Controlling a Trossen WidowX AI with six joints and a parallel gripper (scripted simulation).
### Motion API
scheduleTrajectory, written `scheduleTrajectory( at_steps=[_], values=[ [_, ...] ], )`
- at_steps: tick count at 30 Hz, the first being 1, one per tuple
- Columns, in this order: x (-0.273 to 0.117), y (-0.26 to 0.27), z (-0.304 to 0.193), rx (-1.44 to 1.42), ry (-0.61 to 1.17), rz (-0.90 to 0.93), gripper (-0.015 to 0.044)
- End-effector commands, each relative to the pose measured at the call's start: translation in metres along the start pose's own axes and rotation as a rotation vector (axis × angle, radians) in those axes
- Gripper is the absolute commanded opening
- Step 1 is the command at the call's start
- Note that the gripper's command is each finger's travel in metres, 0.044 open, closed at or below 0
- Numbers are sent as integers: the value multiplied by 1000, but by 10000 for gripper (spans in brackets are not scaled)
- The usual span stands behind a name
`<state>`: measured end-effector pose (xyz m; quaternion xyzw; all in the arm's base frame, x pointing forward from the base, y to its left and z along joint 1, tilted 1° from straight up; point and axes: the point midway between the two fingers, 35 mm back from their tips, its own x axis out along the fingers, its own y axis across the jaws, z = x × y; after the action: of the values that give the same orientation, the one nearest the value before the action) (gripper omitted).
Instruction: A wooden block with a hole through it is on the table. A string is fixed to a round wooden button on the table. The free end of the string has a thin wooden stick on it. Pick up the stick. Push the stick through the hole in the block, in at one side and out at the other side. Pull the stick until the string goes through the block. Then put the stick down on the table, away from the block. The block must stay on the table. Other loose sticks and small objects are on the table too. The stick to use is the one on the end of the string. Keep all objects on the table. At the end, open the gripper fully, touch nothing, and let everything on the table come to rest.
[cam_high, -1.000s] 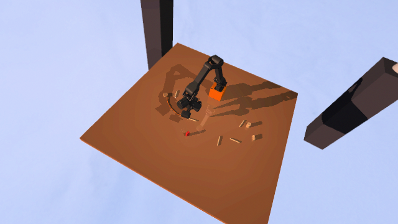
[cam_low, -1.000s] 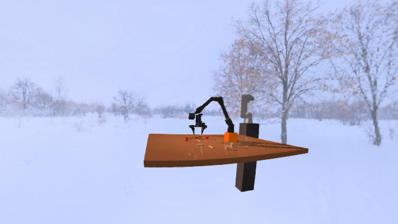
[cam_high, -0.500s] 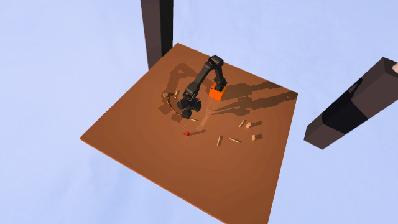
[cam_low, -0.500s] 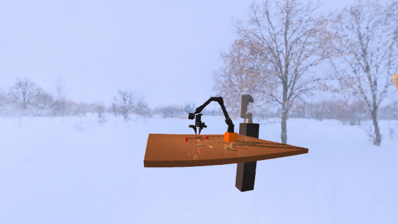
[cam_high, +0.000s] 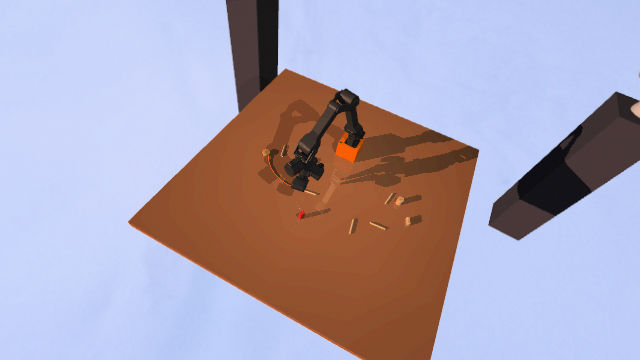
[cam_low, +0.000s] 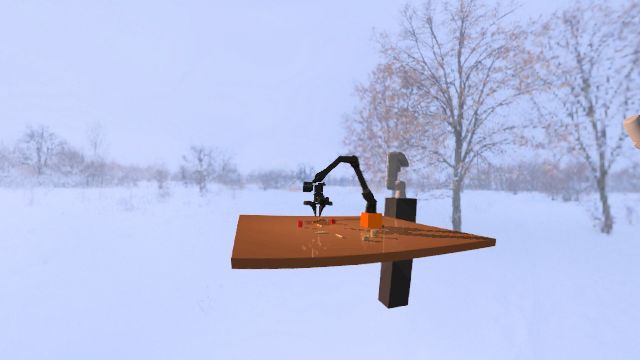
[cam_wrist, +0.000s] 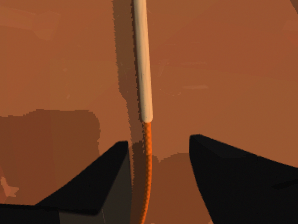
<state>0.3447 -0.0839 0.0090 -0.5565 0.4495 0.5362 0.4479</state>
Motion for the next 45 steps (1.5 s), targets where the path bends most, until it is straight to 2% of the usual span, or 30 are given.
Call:
scheduleTrajectory(
  at_steps=[1,33,42,45],
  values=[
    [6,0,-1,-5,4,3,120],
    [58,1,0,-5,4,3,120],
    [59,1,0,-5,4,3,120],
    [57,0,0,0,0,0,42]
  ],
)
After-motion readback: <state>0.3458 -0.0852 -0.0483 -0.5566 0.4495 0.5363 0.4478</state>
